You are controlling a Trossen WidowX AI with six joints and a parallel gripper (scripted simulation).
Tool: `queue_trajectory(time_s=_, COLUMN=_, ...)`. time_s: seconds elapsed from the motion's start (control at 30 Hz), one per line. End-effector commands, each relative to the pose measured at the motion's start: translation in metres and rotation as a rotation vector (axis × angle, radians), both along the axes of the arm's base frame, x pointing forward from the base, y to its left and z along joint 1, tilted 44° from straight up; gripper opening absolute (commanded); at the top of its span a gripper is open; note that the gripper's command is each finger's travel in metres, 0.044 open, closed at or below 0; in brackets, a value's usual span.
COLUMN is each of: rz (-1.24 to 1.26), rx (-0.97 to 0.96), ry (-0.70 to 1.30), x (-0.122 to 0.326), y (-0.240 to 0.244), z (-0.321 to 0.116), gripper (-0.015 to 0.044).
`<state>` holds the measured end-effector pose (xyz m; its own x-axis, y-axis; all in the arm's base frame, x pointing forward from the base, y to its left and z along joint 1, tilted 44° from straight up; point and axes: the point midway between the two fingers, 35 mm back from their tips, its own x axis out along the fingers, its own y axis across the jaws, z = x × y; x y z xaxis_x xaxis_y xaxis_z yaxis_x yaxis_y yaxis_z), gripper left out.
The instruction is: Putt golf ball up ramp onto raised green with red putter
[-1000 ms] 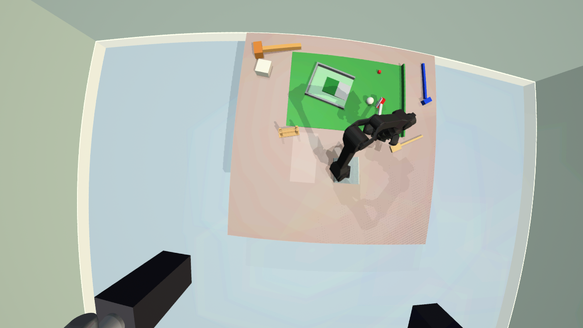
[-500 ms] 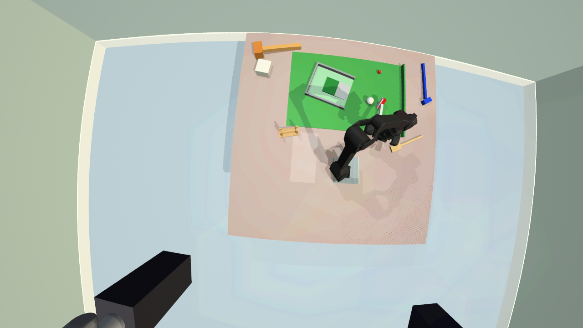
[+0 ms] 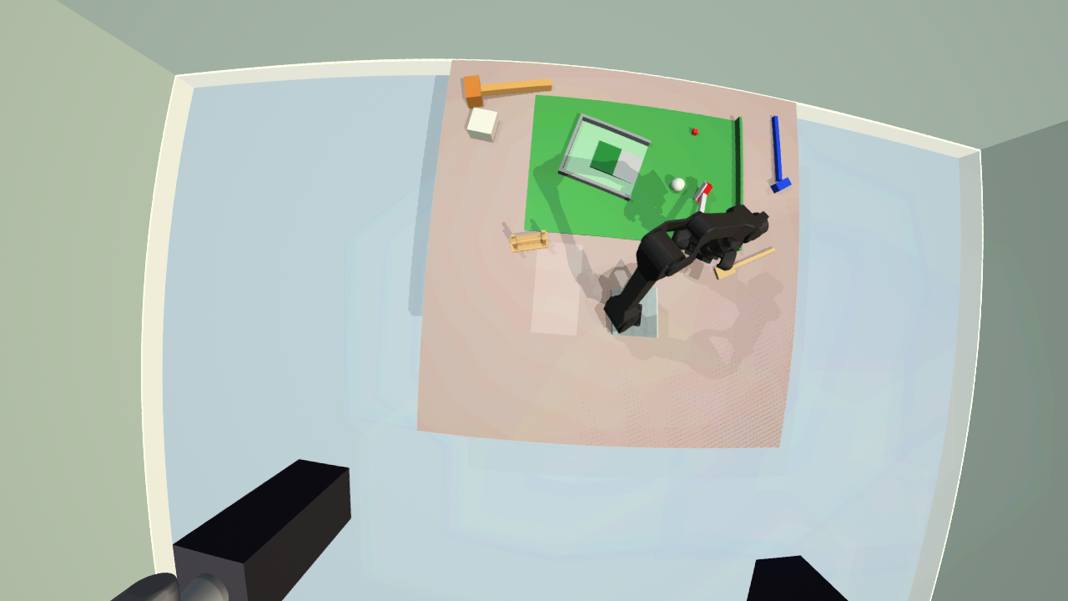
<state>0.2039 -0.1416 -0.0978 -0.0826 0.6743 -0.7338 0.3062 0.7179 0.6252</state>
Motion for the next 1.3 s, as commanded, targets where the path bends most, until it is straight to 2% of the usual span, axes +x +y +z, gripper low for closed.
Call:
queue_trajectory(time_s=0.0, rz=0.006, rx=-0.003, ry=-0.011, x=0.018, y=0.025, z=0.026, gripper=0.0)
queue_trajectory(time_s=0.2, rz=0.01, rx=0.006, ry=-0.017, x=0.037, y=0.085, z=0.074, gripper=0.0)
queue_trajectory(time_s=0.27, rz=0.011, rx=0.009, ry=-0.018, x=0.038, y=0.093, z=0.08, gripper=0.0)
queue_trajectory(time_s=0.47, rz=0.01, rx=0.008, ry=-0.017, x=0.039, y=0.087, z=0.085, gripper=0.0)
queue_trajectory(time_s=0.83, rz=0.011, rx=0.007, ry=-0.016, x=0.043, y=0.052, z=0.123, gripper=0.0)
queue_trajectory(time_s=1.27, rz=0.005, rx=0.01, ry=-0.01, x=0.042, y=0.056, z=0.117, gripper=0.0)
